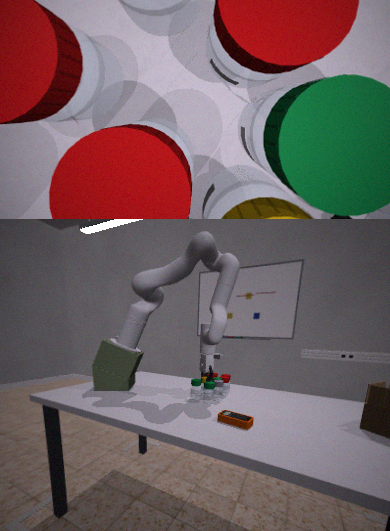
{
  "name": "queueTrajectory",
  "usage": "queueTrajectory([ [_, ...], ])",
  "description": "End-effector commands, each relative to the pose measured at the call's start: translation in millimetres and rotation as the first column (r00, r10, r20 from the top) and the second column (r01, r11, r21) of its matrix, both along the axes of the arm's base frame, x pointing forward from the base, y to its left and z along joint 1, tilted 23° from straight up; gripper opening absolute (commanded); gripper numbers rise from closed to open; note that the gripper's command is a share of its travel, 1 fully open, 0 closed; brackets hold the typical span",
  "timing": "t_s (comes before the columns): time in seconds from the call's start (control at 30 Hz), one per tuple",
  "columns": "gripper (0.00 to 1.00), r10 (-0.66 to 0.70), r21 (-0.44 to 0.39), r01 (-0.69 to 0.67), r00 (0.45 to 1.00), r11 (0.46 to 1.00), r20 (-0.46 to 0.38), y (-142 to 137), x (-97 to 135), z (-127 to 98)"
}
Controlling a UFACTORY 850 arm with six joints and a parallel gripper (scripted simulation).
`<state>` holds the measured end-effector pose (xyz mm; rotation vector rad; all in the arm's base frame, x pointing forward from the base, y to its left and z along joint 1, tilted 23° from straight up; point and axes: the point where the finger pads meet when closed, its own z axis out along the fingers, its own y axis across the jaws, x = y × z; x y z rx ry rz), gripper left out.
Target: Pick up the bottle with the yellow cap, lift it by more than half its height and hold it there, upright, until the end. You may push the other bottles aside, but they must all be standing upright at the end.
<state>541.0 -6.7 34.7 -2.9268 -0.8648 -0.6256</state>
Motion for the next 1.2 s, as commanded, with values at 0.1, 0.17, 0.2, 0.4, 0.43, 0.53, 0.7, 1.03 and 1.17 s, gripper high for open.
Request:
queueTrajectory([
  [0.1,0.79,0.000,0.000,0.000,1.000,1.000,0.001,-0.4,-0.3,2.7],
  [0.17,0.79,0.000,0.000,0.000,1.000,1.000,0.001,-0.7,-1.0,4.3],
  [0.2,0.79,0.000,0.000,0.000,1.000,1.000,0.001,-0.8,-1.3,5.1],
  [0.4,0.79,0.000,0.000,0.000,1.000,1.000,0.000,-1.2,-2.7,8.2],
  [0.43,0.79,0.000,0.000,0.000,1.000,1.000,0.000,-1.2,-2.7,8.2],
  [0.53,0.79,0.000,0.000,0.000,1.000,1.000,0.000,-1.2,-2.7,8.2],
  [0.7,0.00,0.000,0.000,0.000,1.000,1.000,0.001,-1.2,-2.5,8.0],
  [1.03,0.00,0.000,0.000,0.000,1.000,1.000,0.001,-1.2,-2.5,8.0],
  [1.17,0.00,0.000,0.000,0.000,1.000,1.000,0.001,-1.3,-2.5,8.1],
])
